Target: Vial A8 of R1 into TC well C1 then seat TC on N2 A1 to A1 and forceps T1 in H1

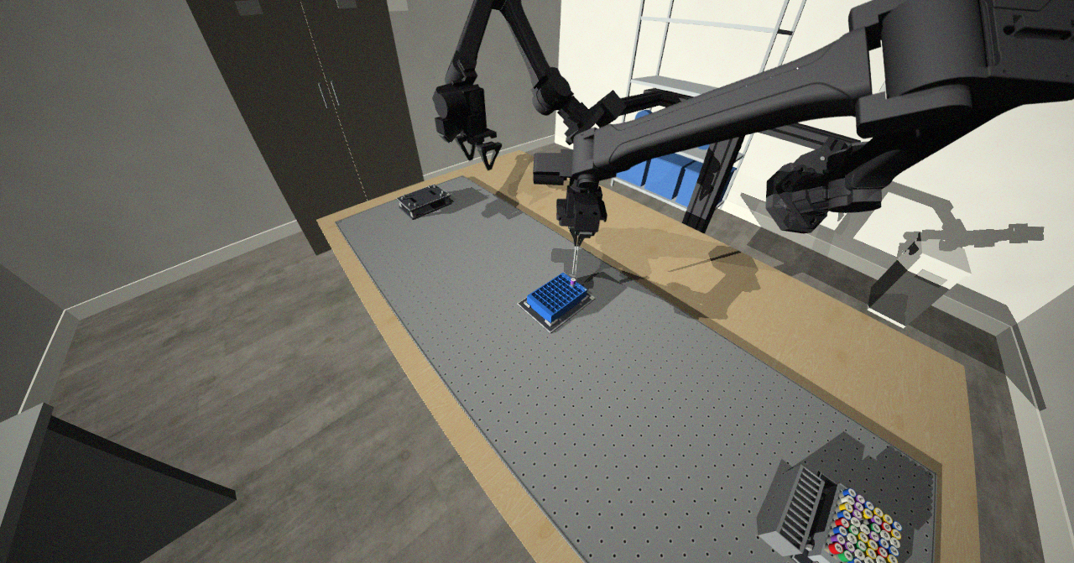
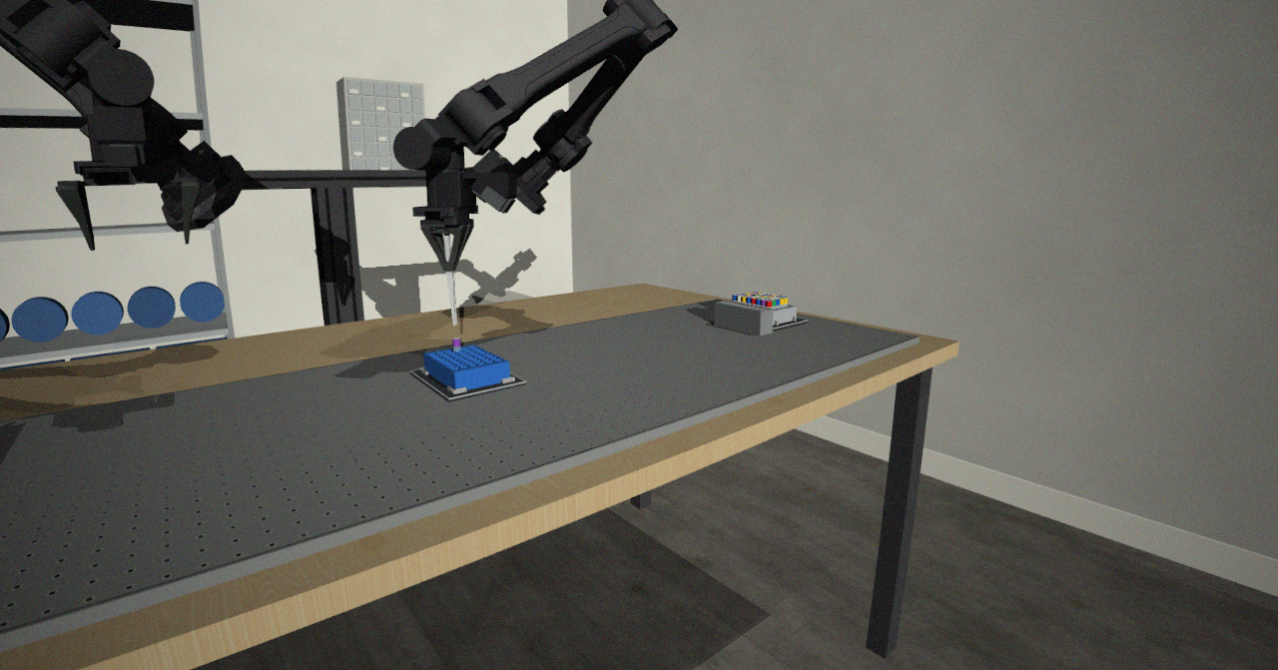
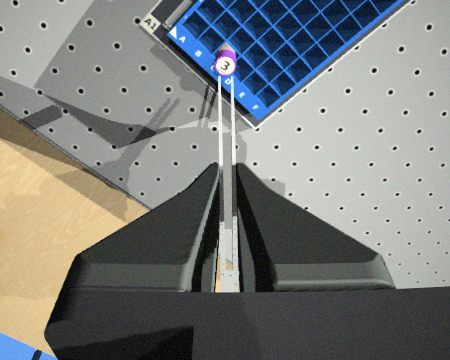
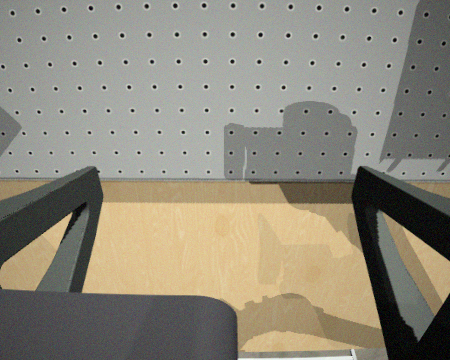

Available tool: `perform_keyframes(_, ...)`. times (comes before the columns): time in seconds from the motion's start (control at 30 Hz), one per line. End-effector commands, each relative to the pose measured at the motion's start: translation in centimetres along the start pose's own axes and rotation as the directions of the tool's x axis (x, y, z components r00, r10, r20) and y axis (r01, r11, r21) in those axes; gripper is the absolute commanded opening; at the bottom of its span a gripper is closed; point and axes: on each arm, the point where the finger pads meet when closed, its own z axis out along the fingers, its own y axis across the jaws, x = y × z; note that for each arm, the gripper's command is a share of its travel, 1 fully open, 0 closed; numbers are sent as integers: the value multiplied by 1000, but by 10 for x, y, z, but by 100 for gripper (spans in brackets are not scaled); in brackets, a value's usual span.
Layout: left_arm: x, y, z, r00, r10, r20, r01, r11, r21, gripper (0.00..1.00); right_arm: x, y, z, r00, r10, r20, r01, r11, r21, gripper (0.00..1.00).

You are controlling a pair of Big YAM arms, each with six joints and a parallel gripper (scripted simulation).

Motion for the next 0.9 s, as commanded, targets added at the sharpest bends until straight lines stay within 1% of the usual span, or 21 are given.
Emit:
perform_keyframes(0.0,-1,1,8,1000,-2,1,2,1000,-5,7,-8,-3,-4,1000,17,12,-17,1000,-1,100)
perform_keyframes(0.4,-1,3,12,1000,0,1,0,1000,-10,7,-8,-3,-4,1000,17,12,-17,1000,-1,100)
perform_keyframes(0.57,-2,-1,10,1000,-5,1,5,1000,-1,7,-8,-3,-4,1000,17,12,-17,1000,-1,100)
perform_keyframes(0.7,-2,1,14,1000,-4,1,4,1000,-9,7,-8,-3,-4,1000,17,12,-17,1000,-1,100)
perform_keyframes(0.87,0,1,11,1000,1,1,-1,1000,-2,7,-8,-3,-4,1000,17,12,-17,1000,-1,100)
